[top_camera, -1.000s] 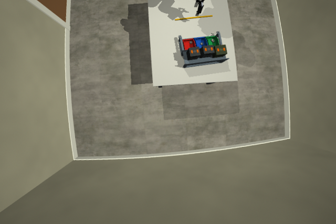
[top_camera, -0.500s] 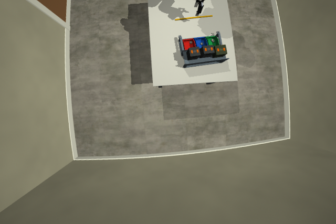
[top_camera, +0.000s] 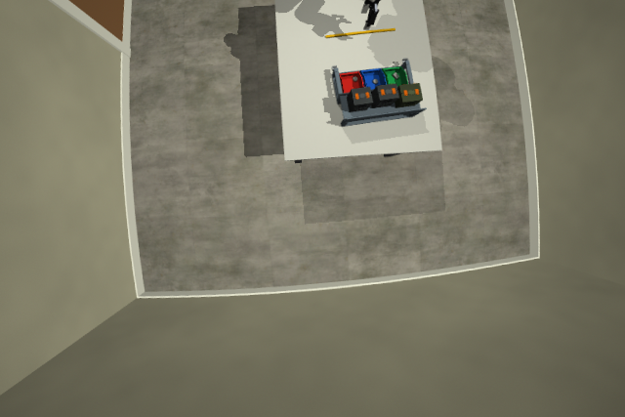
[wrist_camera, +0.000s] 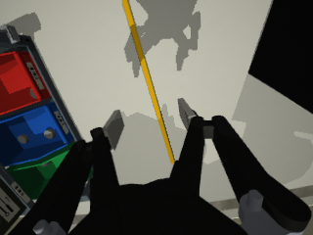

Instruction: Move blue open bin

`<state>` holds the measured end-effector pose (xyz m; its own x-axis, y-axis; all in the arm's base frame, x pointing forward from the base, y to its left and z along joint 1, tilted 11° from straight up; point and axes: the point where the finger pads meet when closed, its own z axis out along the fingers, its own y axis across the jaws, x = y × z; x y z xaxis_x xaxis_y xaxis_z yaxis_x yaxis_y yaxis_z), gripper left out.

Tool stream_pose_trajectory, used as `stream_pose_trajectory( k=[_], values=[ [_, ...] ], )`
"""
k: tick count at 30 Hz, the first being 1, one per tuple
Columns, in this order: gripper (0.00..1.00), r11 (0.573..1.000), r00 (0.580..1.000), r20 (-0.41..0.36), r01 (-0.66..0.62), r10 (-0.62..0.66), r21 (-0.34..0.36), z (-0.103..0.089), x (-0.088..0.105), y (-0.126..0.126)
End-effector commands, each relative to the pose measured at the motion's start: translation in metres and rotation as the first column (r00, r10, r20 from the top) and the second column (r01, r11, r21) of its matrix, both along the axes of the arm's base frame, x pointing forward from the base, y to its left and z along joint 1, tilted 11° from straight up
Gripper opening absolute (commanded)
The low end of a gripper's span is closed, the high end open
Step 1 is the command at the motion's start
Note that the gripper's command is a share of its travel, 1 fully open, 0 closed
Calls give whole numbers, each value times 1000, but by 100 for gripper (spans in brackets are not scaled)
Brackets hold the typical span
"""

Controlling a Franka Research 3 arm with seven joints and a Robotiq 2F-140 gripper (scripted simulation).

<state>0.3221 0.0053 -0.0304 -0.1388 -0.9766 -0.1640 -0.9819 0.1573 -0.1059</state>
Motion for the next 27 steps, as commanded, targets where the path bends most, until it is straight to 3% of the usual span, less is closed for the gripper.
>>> stream_pose_trajectory(
  k=[1,3,15,16,20,27],
  values=[
    [57,998,998,-14,-64,64,9,17,1,4],
    [57,995,994,-22,-103,103,16,28,2,6],
    [57,995,994,-22,-103,103,16,28,2,6],
    [57,1000,1000,-5,-24,24,2,5,0,1],
    [57,995,994,-22,-103,103,16,28,2,6],
    [57,995,994,-22,-103,103,16,28,2,6]
  ],
)
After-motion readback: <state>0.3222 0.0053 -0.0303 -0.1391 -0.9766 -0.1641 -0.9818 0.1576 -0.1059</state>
